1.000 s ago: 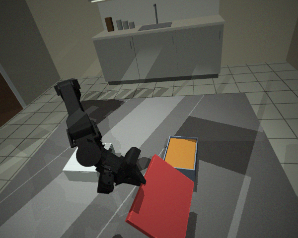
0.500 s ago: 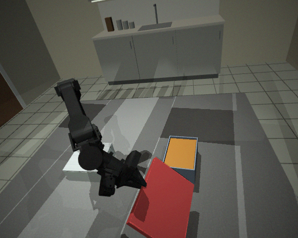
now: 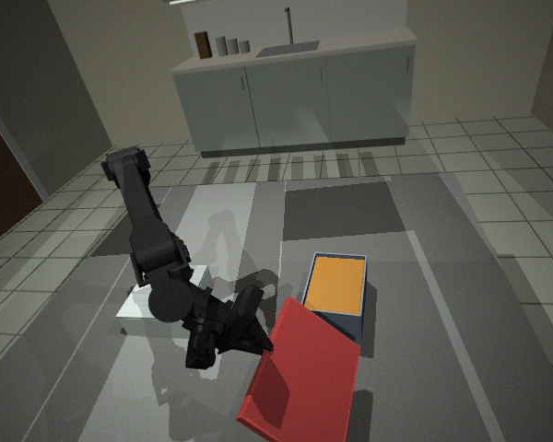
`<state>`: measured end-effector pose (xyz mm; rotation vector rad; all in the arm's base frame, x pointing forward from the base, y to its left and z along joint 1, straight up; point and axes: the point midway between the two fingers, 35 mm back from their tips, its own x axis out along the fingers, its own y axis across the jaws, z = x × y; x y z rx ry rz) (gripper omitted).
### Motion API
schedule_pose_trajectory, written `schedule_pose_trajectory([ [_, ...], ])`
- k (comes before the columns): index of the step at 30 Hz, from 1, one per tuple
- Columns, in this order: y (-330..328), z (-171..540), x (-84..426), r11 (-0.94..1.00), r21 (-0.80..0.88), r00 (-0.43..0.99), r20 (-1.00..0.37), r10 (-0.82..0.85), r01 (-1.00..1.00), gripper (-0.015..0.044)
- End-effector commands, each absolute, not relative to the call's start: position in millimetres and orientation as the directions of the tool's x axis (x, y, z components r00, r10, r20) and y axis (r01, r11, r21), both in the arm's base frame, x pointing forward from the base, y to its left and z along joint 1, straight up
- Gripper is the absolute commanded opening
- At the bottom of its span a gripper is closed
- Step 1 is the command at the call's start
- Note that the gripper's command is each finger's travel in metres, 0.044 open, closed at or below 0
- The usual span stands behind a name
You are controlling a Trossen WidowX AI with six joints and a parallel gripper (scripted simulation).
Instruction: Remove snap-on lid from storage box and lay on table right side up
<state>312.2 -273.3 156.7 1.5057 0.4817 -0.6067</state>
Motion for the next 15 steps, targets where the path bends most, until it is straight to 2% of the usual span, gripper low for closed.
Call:
schedule_pose_trajectory([
  [1,-273,154,313,-0.024,0.773,0.771,-0.633,-0.068,0.634,0.0000],
  [15,-273,143,313,-0.024,0.773,0.771,-0.634,-0.068,0.634,0.0000],
])
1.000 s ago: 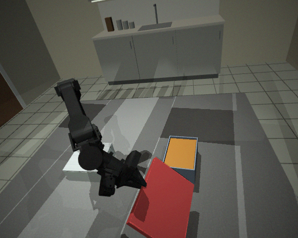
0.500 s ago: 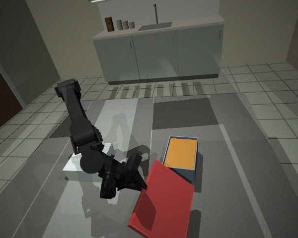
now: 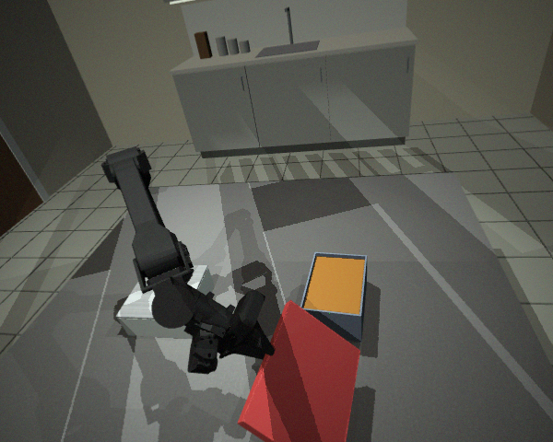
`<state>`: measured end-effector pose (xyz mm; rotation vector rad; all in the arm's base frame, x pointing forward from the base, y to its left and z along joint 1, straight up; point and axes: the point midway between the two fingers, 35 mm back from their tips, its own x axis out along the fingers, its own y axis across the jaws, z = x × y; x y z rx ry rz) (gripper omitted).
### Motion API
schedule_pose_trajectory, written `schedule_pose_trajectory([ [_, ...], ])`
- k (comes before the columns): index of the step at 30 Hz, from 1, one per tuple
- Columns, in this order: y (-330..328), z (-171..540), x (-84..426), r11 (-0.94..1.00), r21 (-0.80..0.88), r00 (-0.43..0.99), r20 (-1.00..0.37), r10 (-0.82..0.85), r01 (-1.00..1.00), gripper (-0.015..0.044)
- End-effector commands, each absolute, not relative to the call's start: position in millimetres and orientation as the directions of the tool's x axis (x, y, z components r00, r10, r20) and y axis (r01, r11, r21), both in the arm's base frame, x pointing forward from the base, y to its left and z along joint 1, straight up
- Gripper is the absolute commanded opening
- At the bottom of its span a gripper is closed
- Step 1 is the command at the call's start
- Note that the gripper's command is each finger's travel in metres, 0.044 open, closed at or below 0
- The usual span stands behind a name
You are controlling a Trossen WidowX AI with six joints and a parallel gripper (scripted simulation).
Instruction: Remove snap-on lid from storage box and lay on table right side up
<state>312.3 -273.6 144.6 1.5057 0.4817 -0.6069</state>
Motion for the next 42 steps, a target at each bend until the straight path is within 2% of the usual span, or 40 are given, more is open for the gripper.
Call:
schedule_pose_trajectory([
  [1,-273,142,313,-0.024,0.773,0.771,-0.634,-0.068,0.634,0.0000],
  [42,-274,109,313,-0.024,0.773,0.771,-0.634,-0.068,0.634,0.0000],
])
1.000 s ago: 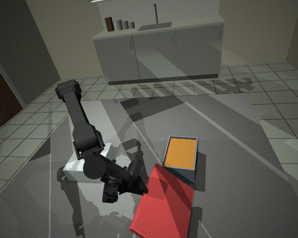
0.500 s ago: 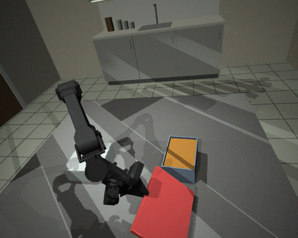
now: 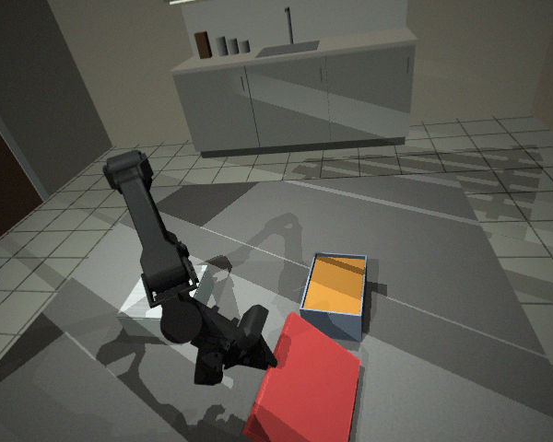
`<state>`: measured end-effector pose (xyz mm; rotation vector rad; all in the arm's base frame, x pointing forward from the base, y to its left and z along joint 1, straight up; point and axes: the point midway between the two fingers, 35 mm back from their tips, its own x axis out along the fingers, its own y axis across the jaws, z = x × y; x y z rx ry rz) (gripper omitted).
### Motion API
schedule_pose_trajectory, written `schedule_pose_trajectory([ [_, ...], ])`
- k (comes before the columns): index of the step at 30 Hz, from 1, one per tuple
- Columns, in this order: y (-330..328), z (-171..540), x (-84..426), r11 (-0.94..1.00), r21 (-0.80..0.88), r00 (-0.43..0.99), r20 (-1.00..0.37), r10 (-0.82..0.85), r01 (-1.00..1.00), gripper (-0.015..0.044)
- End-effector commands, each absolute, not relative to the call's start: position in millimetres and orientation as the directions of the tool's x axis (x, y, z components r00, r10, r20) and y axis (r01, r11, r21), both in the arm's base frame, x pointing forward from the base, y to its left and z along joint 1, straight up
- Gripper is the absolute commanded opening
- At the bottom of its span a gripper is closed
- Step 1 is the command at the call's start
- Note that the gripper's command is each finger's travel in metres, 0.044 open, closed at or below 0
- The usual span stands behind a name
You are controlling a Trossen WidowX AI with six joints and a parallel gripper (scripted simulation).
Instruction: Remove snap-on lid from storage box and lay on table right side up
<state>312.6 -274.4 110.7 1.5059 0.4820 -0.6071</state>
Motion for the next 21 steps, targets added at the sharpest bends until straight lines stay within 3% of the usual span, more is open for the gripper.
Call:
schedule_pose_trajectory([
  [1,-274,108,313,-0.024,0.773,0.771,-0.634,-0.068,0.634,0.0000],
  [21,-274,92,313,-0.024,0.773,0.771,-0.634,-0.068,0.634,0.0000],
])
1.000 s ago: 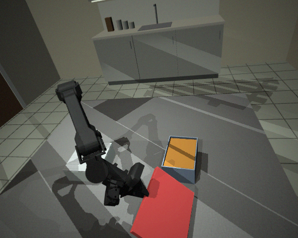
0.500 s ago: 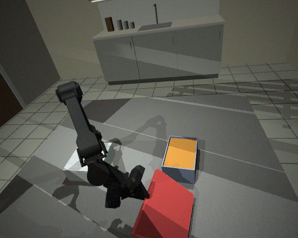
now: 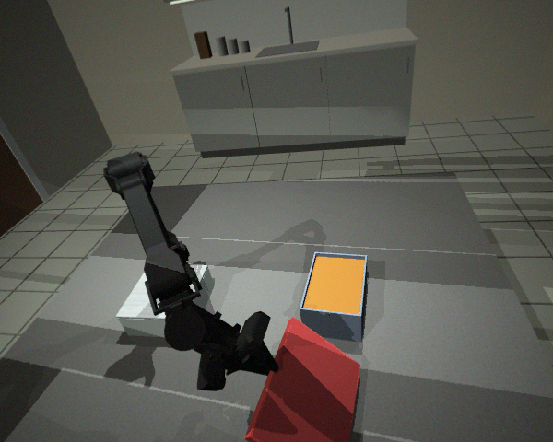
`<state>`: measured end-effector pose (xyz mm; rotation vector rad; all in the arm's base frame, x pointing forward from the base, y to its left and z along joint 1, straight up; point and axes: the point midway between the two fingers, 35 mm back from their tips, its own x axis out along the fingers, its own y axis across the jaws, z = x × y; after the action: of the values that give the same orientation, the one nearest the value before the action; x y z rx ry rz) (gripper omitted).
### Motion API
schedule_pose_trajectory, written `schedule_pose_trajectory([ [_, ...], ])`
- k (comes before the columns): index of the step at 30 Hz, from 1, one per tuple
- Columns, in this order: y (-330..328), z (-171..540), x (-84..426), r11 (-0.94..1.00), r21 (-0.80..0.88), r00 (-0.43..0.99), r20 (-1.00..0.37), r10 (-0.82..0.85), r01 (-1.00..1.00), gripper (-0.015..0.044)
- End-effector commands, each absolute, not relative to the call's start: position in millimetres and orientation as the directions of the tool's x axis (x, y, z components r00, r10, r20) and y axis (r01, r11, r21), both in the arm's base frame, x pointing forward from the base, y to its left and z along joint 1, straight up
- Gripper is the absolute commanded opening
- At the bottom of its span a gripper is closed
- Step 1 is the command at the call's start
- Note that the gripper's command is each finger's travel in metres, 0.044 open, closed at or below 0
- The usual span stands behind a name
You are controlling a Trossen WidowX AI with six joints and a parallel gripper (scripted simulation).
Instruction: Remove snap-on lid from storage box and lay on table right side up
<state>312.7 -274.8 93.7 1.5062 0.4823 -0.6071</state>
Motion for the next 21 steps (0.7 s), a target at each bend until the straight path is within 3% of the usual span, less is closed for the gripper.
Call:
schedule_pose_trajectory([
  [1,-274,91,313,-0.024,0.773,0.771,-0.634,-0.068,0.634,0.0000],
  [21,-275,75,313,-0.024,0.773,0.771,-0.634,-0.068,0.634,0.0000],
])
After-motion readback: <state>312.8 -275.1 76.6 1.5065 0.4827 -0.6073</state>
